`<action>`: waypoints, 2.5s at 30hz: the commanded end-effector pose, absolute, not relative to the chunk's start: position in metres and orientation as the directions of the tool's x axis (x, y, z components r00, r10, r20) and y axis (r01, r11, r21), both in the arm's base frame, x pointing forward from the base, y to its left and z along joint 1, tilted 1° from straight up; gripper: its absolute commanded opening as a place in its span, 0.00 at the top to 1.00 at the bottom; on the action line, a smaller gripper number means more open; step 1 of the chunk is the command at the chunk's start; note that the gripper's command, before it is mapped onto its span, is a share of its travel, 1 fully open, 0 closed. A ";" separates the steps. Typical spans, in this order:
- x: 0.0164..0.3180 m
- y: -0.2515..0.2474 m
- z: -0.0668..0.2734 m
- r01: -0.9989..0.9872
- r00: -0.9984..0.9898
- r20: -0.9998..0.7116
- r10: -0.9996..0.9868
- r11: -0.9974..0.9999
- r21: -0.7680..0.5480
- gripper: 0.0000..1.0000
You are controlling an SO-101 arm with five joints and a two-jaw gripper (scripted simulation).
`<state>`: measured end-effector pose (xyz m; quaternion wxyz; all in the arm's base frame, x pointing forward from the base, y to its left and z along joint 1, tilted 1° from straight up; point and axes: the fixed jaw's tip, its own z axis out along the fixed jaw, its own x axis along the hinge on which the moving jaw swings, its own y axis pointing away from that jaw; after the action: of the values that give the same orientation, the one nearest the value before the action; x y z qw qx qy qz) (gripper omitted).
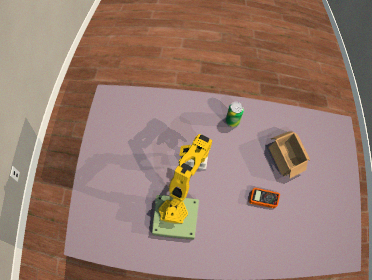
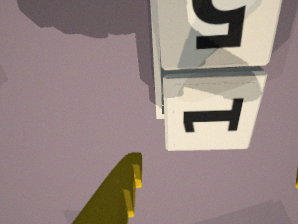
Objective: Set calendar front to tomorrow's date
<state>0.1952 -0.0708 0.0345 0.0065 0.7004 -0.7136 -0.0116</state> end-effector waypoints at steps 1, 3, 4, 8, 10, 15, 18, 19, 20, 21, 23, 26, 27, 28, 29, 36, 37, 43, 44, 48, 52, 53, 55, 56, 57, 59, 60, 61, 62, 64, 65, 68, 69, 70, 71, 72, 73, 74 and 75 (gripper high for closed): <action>0.198 -0.073 0.041 -0.999 -0.031 0.002 -1.000 0.031 -0.005 0.64; 0.198 -0.072 0.041 -0.999 -0.034 0.002 -0.999 0.034 -0.005 0.64; 0.198 -0.072 0.042 -0.999 -0.037 0.002 -0.999 0.037 -0.005 0.64; 0.197 -0.071 0.043 -0.998 -0.059 0.001 -0.998 0.059 -0.005 0.64; 0.197 -0.069 0.043 -0.997 -0.078 0.001 -0.997 0.078 -0.005 0.64; 0.195 -0.067 0.045 -0.993 -0.116 0.001 -0.993 0.116 -0.005 0.64; 0.193 -0.063 0.048 -0.986 -0.169 0.001 -0.986 0.169 -0.005 0.64; 0.193 -0.062 0.049 -0.982 -0.189 0.001 -0.982 0.189 -0.005 0.64; 0.192 -0.060 0.050 -0.978 -0.211 0.000 -0.978 0.211 -0.005 0.64; 0.191 -0.058 0.051 -0.972 -0.233 0.000 -0.972 0.233 -0.005 0.64; 0.189 -0.055 0.053 -0.959 -0.283 0.000 -0.959 0.283 -0.005 0.64; 0.186 -0.049 0.056 -0.931 -0.365 -0.001 -0.931 0.365 -0.005 0.64; 0.184 -0.047 0.058 -0.919 -0.394 -0.001 -0.919 0.394 -0.005 0.64; 0.183 -0.045 0.059 -0.906 -0.423 -0.001 -0.906 0.423 -0.005 0.64; 0.182 -0.043 0.060 -0.892 -0.453 -0.001 -0.892 0.453 -0.005 0.64; 0.174 -0.032 0.066 -0.798 -0.602 -0.002 -0.798 0.602 -0.005 0.64; 0.172 -0.030 0.067 -0.776 -0.631 -0.003 -0.776 0.631 -0.005 0.64; 0.162 -0.018 0.073 -0.617 -0.787 -0.004 -0.617 0.787 -0.004 0.64; 0.160 -0.016 0.073 -0.588 -0.809 -0.004 -0.588 0.809 -0.004 0.64; 0.154 -0.011 0.075 -0.499 -0.866 -0.005 -0.499 0.866 -0.003 0.64; 0.149 -0.007 0.077 -0.411 -0.912 -0.005 -0.411 0.912 -0.003 0.64; 0.148 -0.006 0.077 -0.382 -0.924 -0.005 -0.382 0.924 -0.003 0.64; 0.145 -0.003 0.078 -0.327 -0.945 -0.005 -0.327 0.945 -0.002 0.64; 0.143 -0.002 0.078 -0.301 -0.954 -0.005 -0.301 0.954 -0.002 0.64; 0.142 -0.001 0.079 -0.276 -0.961 -0.006 -0.276 0.961 -0.002 0.64; 0.140 0.001 0.079 -0.229 -0.973 -0.006 -0.229 0.973 -0.002 0.64; 0.138 0.002 0.079 -0.207 -0.978 -0.006 -0.207 0.978 -0.001 0.64; 0.137 0.002 0.079 -0.187 -0.982 -0.006 -0.187 0.982 -0.001 0.64; 0.136 0.003 0.080 -0.168 -0.986 -0.006 -0.168 0.986 -0.001 0.64; 0.135 0.004 0.080 -0.135 -0.991 -0.006 -0.135 0.991 -0.001 0.64; 0.135 0.004 0.080 -0.135 -0.991 -0.006 -0.135 0.991 -0.001 0.64; 0.133 0.005 0.080 -0.108 -0.994 -0.006 -0.108 0.994 -0.001 0.64; 0.133 0.005 0.080 -0.097 -0.995 -0.006 -0.097 0.995 -0.001 0.64; 0.132 0.006 0.080 -0.087 -0.996 -0.006 -0.087 0.996 -0.001 0.64; 0.132 0.006 0.080 -0.078 -0.997 -0.006 -0.078 0.997 -0.001 0.64; 0.131 0.006 0.080 -0.071 -0.997 -0.006 -0.071 0.998 -0.001 0.64; 0.131 0.006 0.080 -0.065 -0.998 -0.006 -0.065 0.998 0.000 0.64; 0.131 0.007 0.080 -0.060 -0.998 -0.006 -0.060 0.998 0.000 0.64; 0.130 0.007 0.080 -0.056 -0.998 -0.006 -0.056 0.998 0.000 0.64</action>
<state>0.1343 0.0052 0.0801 -0.0055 0.0355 -0.9994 0.0008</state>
